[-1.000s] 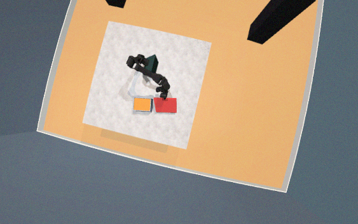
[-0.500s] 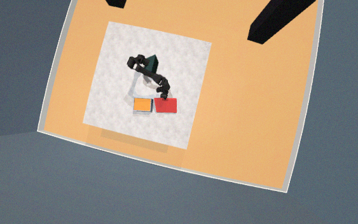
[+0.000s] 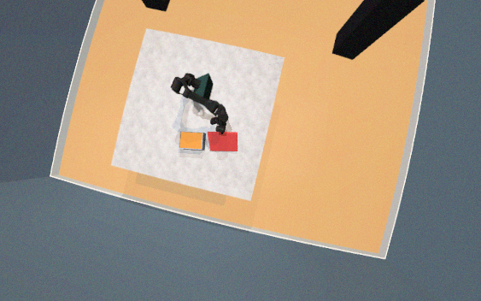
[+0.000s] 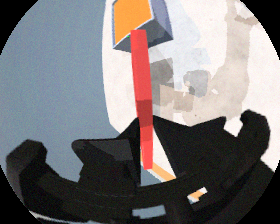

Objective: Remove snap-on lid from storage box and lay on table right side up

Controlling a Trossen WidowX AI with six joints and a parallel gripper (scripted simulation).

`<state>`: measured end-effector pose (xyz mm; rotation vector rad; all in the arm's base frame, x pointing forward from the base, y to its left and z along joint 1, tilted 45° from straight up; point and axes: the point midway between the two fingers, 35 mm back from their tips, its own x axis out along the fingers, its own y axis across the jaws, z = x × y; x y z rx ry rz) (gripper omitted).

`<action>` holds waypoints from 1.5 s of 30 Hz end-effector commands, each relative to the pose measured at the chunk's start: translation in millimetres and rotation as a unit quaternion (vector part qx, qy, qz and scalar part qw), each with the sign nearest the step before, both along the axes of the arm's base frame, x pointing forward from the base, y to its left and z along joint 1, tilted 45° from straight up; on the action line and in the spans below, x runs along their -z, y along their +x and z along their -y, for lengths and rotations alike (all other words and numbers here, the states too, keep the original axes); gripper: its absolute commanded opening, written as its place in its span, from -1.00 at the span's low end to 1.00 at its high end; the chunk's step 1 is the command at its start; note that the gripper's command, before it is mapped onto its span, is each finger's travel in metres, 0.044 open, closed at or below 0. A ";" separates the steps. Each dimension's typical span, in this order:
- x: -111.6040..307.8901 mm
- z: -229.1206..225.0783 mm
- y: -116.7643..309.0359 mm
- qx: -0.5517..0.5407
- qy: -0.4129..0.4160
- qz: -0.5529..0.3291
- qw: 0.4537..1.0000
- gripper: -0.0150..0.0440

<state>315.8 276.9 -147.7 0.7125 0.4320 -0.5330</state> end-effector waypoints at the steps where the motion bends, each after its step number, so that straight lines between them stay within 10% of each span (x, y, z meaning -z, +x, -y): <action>1: 2.4 1.9 0.4 -0.002 0.000 0.000 1.000 -0.49; 45: 27.9 26.6 2.4 -0.002 0.000 0.001 1.000 -0.49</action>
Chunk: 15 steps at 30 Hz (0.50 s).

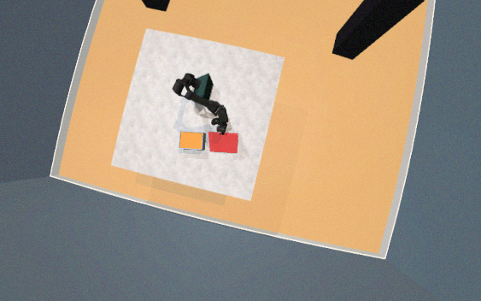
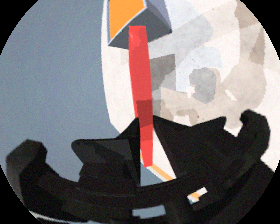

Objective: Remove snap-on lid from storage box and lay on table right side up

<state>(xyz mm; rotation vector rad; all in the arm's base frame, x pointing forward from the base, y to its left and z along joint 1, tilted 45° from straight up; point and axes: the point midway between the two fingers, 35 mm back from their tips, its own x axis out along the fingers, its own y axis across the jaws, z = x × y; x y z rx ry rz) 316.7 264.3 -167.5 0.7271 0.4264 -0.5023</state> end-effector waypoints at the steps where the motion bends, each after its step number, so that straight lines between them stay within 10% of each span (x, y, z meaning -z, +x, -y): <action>1: 8.7 14.6 1.6 0.009 -0.008 -0.009 1.000 -0.49; 15: 16.8 22.5 2.2 0.009 -0.009 -0.008 1.000 -0.49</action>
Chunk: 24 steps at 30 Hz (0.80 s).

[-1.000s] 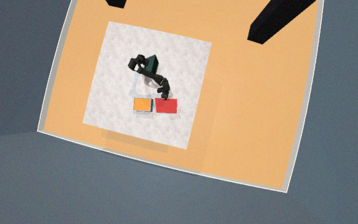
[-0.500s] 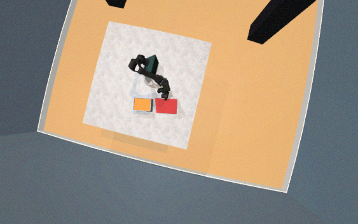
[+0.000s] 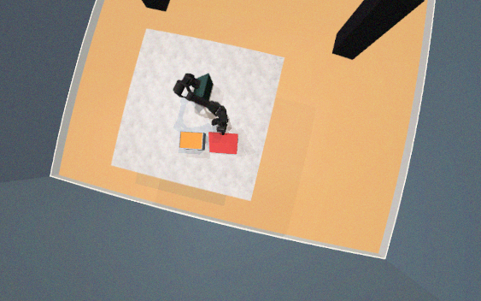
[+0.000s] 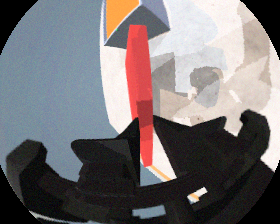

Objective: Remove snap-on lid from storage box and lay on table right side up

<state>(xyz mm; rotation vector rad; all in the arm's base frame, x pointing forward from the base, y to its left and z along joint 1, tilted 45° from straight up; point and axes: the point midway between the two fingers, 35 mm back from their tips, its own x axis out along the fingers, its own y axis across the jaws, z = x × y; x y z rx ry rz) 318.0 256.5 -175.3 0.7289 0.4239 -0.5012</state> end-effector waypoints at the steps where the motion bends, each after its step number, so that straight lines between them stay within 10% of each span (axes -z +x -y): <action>1: 9.6 15.3 0.9 0.009 -0.009 -0.010 1.000 -0.49; 24: 22.9 28.3 2.0 0.009 -0.010 -0.010 1.000 -0.49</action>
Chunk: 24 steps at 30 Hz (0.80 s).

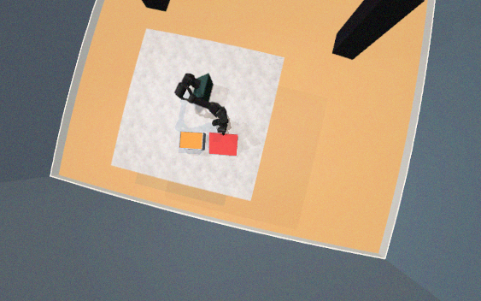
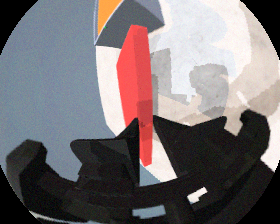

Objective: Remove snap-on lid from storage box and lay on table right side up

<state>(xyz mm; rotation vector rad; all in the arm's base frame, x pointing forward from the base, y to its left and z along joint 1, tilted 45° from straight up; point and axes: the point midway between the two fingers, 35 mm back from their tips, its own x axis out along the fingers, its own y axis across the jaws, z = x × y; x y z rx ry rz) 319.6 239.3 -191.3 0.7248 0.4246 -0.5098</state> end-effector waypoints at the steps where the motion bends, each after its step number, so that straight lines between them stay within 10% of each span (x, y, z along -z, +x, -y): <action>1: 7.4 11.7 0.5 0.006 -0.007 -0.007 1.000 -0.49; 11: 13.2 17.4 0.9 0.006 -0.008 -0.007 1.000 -0.49; 24: 5.9 6.7 0.5 0.006 -0.007 -0.007 1.000 0.53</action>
